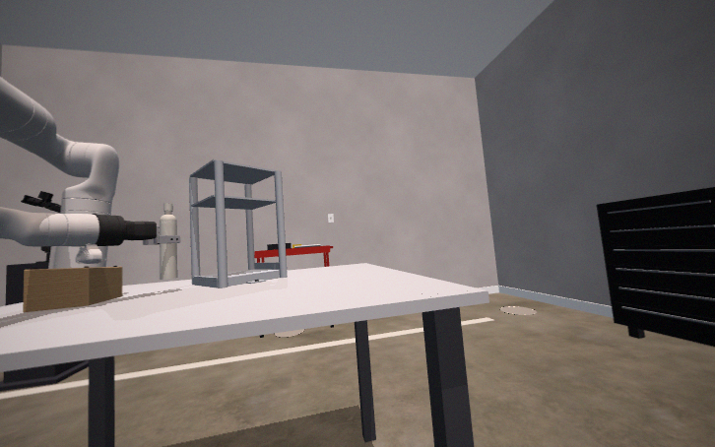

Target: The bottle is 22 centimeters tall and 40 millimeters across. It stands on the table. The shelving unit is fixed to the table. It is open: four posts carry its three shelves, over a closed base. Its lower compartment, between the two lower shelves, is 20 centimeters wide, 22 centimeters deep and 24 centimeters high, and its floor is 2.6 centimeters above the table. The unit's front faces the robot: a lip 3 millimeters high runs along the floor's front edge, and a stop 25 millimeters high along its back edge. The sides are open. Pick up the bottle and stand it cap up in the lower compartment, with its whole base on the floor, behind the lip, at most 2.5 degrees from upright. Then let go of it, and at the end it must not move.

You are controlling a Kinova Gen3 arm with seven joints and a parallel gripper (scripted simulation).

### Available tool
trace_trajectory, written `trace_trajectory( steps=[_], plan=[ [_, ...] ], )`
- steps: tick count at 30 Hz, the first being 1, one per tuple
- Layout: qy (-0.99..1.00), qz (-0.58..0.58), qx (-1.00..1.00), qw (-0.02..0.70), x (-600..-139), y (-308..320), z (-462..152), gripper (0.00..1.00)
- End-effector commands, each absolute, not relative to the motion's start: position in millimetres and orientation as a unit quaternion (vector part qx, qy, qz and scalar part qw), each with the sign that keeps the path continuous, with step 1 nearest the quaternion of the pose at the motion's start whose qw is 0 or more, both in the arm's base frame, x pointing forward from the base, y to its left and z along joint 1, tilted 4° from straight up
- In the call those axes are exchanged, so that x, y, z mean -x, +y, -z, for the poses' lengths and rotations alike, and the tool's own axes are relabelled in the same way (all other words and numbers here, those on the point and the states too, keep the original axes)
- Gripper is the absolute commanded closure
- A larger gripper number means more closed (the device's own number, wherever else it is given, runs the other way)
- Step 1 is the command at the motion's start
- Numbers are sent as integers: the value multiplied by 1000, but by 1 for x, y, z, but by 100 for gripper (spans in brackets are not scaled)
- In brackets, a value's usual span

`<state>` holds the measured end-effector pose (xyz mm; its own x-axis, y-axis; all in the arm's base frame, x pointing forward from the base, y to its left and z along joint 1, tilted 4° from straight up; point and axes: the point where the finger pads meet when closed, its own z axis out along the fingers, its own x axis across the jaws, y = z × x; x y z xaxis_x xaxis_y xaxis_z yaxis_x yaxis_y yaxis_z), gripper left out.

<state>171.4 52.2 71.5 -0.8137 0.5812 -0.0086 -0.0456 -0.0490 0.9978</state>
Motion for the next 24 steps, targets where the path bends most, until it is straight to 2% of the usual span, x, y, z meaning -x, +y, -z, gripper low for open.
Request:
trace_trajectory(
  steps=[1, 24],
  plan=[
    [652, -695, -204, 226, -167, 57, -72, 100],
    [653, -693, -204, 226, -162, 62, -71, 100]
  ],
)
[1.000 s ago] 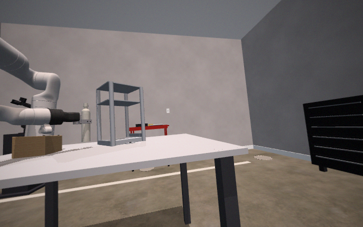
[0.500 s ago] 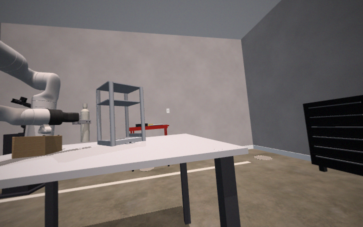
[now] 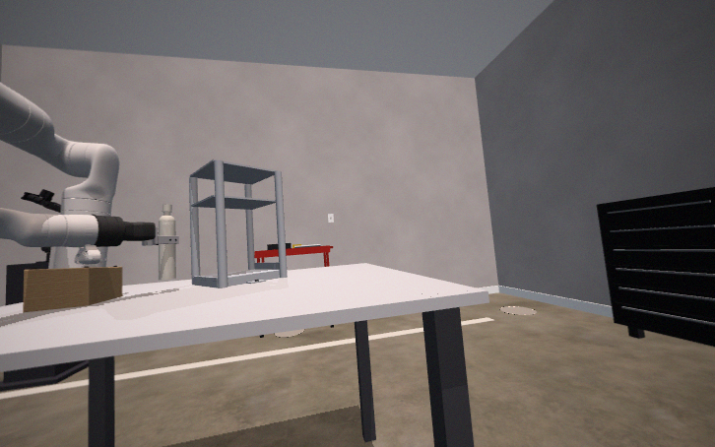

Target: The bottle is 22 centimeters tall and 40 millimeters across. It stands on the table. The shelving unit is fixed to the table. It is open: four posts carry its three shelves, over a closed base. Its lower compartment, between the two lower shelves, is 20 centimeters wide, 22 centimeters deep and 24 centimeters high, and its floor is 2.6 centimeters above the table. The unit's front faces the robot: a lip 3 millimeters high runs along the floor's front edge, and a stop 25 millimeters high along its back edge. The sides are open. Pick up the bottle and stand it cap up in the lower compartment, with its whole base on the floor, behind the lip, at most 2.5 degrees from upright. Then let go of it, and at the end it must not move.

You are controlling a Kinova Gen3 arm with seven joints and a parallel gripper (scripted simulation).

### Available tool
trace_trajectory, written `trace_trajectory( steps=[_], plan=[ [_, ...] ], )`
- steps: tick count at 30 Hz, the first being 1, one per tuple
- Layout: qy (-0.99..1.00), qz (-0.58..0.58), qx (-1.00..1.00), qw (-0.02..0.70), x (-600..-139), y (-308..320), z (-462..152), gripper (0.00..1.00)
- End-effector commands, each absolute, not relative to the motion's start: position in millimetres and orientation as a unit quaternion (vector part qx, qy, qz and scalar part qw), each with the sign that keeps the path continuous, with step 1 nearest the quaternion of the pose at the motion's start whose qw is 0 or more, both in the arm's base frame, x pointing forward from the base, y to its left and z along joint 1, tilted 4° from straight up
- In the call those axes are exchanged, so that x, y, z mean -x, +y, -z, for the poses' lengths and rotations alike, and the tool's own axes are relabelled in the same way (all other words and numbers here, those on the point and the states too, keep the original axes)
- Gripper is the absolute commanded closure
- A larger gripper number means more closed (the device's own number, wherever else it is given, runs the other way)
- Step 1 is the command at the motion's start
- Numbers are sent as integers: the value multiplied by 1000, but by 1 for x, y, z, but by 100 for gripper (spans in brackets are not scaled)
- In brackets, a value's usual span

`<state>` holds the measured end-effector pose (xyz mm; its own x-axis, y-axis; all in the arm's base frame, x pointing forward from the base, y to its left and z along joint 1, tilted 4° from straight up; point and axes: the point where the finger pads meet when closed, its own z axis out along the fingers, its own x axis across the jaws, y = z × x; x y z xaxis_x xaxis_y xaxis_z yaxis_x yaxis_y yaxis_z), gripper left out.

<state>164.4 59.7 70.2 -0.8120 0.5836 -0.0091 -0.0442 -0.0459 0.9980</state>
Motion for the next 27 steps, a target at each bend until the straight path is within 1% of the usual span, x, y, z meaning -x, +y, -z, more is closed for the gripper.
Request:
trace_trajectory(
  steps=[1, 27],
  plan=[
    [653, -693, -204, 226, -162, 62, -71, 100],
    [651, -695, -204, 226, -168, 69, -73, 100]
  ],
)
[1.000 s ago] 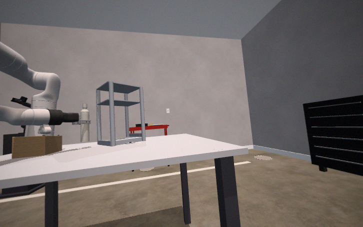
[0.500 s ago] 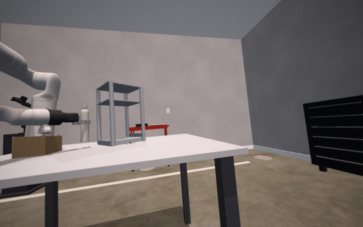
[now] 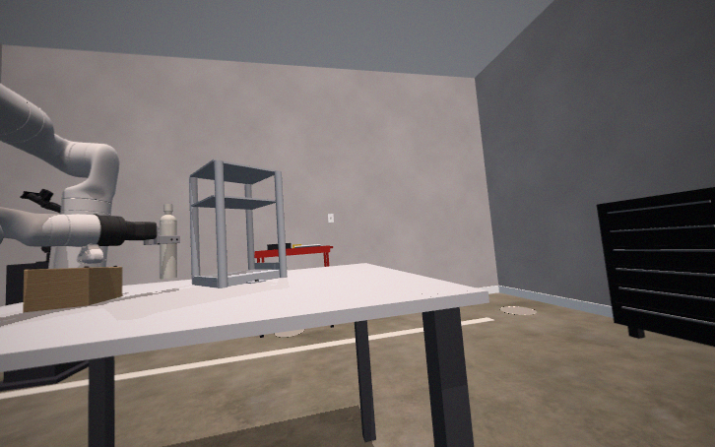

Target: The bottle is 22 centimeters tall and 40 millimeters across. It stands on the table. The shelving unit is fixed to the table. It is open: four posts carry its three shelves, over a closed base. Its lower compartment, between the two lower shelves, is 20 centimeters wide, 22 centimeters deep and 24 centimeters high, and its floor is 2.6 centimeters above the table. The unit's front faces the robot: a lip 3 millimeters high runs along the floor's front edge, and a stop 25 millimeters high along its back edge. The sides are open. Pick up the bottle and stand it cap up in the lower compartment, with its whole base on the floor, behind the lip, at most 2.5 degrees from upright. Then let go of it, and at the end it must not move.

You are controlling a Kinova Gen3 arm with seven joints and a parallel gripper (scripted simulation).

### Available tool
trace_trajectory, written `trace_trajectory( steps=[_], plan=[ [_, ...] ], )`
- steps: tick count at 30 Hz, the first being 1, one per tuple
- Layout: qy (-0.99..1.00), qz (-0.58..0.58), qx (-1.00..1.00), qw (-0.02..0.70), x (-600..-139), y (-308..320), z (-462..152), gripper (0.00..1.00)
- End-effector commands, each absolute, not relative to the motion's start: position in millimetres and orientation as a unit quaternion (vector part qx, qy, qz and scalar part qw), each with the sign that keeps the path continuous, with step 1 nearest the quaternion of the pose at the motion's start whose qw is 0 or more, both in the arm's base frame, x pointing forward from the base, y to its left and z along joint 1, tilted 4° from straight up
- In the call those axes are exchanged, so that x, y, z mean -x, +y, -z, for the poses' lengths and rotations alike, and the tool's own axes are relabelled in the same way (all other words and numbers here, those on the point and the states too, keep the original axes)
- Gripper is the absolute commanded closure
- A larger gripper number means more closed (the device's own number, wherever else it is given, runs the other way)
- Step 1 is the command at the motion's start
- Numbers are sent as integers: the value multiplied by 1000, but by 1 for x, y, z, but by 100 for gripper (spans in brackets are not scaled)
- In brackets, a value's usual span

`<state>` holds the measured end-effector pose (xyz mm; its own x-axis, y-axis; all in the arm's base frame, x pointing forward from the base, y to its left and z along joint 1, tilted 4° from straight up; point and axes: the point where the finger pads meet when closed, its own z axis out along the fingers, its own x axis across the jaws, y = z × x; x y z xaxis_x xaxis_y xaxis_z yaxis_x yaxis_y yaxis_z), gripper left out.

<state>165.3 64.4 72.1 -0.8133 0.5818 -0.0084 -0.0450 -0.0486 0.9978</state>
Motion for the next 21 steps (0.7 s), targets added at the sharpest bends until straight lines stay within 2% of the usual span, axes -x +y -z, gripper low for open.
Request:
trace_trajectory(
  steps=[1, 21],
  plan=[
    [650, -696, -204, 226, -169, 70, -74, 100],
    [649, -697, -204, 226, -203, 99, -78, 100]
  ],
)
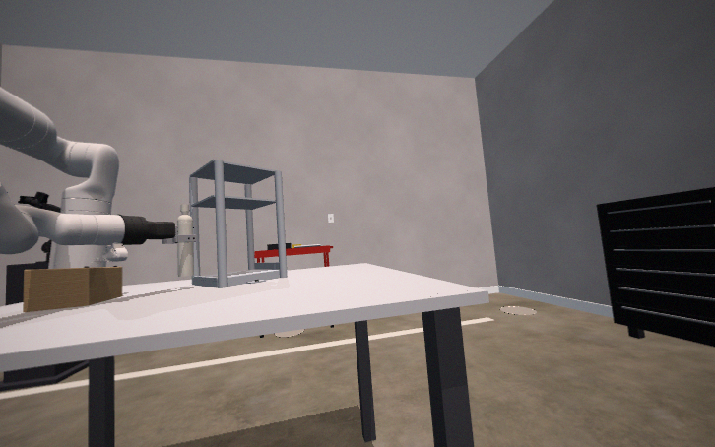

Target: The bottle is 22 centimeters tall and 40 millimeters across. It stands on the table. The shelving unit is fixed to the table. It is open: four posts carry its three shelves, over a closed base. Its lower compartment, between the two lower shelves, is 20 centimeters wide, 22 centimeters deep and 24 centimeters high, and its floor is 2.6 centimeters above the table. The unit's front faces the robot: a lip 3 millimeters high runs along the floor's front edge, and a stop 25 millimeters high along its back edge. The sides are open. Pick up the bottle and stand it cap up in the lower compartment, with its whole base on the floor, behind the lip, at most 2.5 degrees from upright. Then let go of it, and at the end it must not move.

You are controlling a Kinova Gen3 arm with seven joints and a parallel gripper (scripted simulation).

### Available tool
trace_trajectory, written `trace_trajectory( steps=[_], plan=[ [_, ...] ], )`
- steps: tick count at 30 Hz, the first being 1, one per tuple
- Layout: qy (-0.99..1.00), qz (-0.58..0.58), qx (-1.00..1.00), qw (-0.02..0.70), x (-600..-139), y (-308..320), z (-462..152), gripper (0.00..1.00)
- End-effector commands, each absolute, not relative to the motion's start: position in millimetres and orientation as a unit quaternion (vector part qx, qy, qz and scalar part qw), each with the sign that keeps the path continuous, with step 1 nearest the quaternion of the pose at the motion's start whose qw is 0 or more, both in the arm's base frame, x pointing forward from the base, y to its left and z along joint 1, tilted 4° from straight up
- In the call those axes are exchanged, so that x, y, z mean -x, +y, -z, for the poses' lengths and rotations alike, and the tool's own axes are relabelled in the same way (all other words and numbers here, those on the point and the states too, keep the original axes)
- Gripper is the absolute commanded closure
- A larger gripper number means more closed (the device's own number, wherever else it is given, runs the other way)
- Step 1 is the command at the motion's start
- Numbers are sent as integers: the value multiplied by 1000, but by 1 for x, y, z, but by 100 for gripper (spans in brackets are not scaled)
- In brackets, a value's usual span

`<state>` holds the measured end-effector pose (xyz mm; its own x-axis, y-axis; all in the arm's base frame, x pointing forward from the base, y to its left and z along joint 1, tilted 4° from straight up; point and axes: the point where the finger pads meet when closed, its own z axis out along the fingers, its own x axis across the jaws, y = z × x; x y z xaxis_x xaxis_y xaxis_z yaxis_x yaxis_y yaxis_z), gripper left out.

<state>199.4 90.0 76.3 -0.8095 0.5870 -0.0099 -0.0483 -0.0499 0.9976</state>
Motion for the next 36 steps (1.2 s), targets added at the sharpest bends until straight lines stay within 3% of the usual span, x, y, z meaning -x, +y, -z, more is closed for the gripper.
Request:
trace_trajectory(
  steps=[1, 36],
  plan=[
    [649, -697, -204, 226, -206, 101, -78, 100],
    [650, -695, -205, 228, -263, 145, -81, 100]
  ],
)
